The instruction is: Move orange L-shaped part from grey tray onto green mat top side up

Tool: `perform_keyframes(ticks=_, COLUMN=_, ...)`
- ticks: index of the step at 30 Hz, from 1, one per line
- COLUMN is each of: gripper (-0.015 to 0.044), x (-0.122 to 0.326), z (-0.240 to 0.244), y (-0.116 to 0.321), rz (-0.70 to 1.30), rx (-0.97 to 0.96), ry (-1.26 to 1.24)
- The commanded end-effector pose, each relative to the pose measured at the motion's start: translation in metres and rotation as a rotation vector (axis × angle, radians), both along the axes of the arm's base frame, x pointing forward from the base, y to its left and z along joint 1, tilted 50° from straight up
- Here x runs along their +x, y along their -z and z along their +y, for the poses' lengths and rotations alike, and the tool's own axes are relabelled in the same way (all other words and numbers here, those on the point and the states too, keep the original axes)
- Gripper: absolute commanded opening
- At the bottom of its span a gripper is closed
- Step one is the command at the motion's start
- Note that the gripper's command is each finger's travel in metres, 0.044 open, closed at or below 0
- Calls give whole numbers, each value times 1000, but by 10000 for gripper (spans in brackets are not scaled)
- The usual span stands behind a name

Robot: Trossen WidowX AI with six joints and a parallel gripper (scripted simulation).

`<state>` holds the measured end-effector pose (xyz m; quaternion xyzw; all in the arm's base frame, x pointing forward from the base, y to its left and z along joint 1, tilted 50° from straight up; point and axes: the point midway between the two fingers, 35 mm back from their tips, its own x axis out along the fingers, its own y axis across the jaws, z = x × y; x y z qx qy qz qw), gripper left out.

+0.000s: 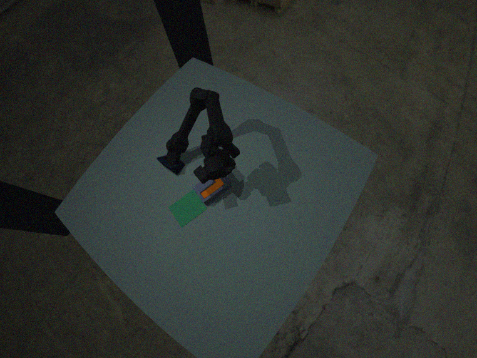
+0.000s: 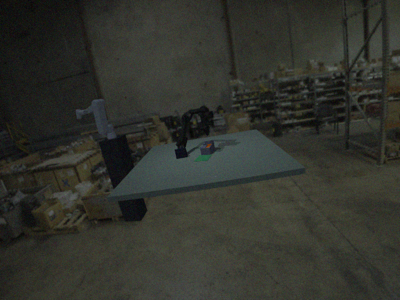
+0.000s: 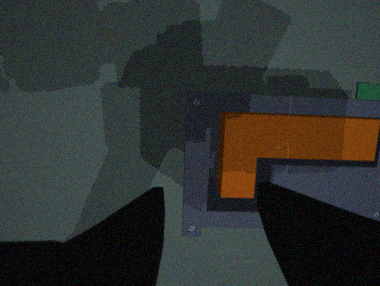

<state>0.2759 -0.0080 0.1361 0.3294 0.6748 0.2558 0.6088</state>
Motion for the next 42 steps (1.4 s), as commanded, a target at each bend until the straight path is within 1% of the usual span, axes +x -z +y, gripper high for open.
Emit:
perform_keyframes(ticks=1, gripper=180, x=-1, z=14, y=10, rz=28, rx=9, ry=-11)
perform_keyframes(ticks=5, gripper=180, x=-6, z=49, y=40, rz=95, rx=-6, ry=-22)
perform_keyframes(ticks=7, gripper=180, x=-8, z=58, y=47, rz=112, rx=-11, ry=-25)
perform_keyframes(ticks=16, gripper=180, x=-8, z=59, y=48, rz=112, rx=-11, ry=-25)
perform_keyframes(ticks=42, gripper=180, x=-13, z=85, y=70, rz=111, rx=-9, ry=-25)
